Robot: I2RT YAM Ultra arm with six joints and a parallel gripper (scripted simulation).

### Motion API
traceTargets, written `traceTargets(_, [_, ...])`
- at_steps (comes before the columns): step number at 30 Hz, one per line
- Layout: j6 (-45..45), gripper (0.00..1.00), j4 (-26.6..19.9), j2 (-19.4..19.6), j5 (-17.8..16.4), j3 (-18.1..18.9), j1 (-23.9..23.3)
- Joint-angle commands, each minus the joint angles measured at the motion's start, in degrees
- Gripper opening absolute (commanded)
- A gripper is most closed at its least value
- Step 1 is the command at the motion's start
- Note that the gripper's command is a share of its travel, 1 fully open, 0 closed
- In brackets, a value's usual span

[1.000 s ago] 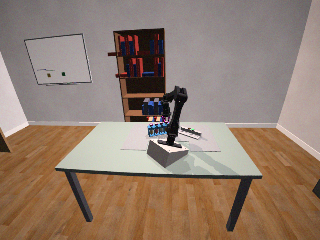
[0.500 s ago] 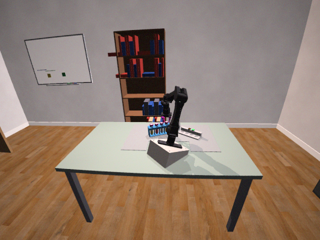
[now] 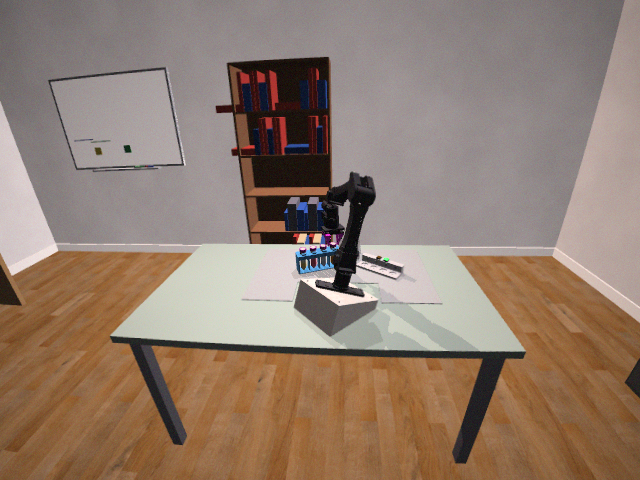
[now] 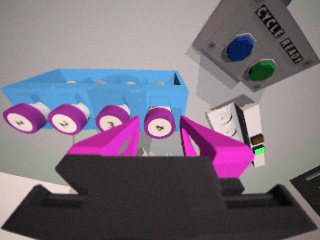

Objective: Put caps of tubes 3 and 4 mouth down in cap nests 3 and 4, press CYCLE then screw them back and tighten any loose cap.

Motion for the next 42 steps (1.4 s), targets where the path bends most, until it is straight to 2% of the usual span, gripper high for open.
traceTargets(1, [-10.08,0.49,0.00,-0.37,-0.02,0.64,0.16])
traceTargets(12, [-35.26,0.49,0.05,-0.63,-0.02,0.31,0.19])
traceTargets(14, [-35.26,0.49,0.05,-0.63,-0.02,0.31,0.19])
traceTargets(29, [-69.63,0.49,0.10,-0.89,-0.02,0.00,0.20])
traceTargets(31, [-69.63,0.49,0.10,-0.89,-0.02,0.00,0.20])
traceTargets(42, [-94.86,0.49,0.10,-0.94,-0.02,-0.05,0.17])
